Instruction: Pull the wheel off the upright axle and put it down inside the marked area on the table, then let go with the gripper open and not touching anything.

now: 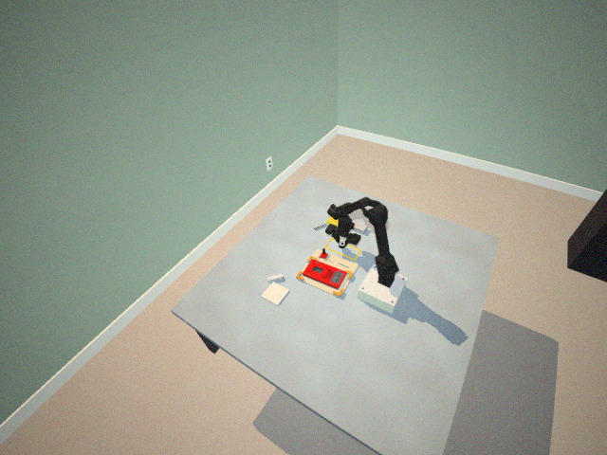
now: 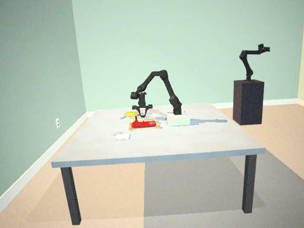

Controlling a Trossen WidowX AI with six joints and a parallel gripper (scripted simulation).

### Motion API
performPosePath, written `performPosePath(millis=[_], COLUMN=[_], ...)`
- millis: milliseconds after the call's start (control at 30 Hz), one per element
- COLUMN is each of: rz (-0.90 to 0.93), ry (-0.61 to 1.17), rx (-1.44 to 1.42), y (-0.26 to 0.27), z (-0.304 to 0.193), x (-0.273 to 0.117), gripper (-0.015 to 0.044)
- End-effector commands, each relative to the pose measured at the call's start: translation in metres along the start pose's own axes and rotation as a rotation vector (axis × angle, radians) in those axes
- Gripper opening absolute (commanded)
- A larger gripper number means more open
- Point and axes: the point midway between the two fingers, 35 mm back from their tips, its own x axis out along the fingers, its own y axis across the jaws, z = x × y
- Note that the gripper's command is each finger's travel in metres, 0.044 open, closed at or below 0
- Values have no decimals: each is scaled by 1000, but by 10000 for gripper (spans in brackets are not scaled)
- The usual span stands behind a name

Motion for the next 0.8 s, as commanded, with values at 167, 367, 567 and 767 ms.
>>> performPosePath(millis=[167, 367, 567, 767], rz=[-11, -5, -5, -8], ry=[3, 2, 2, 3], rx=[-5, 0, 0, -3], y=[-5, -3, -3, -2], z=[-2, -1, -1, -1], x=[26, 22, 22, -14], gripper=[0, 79, 236, 300])
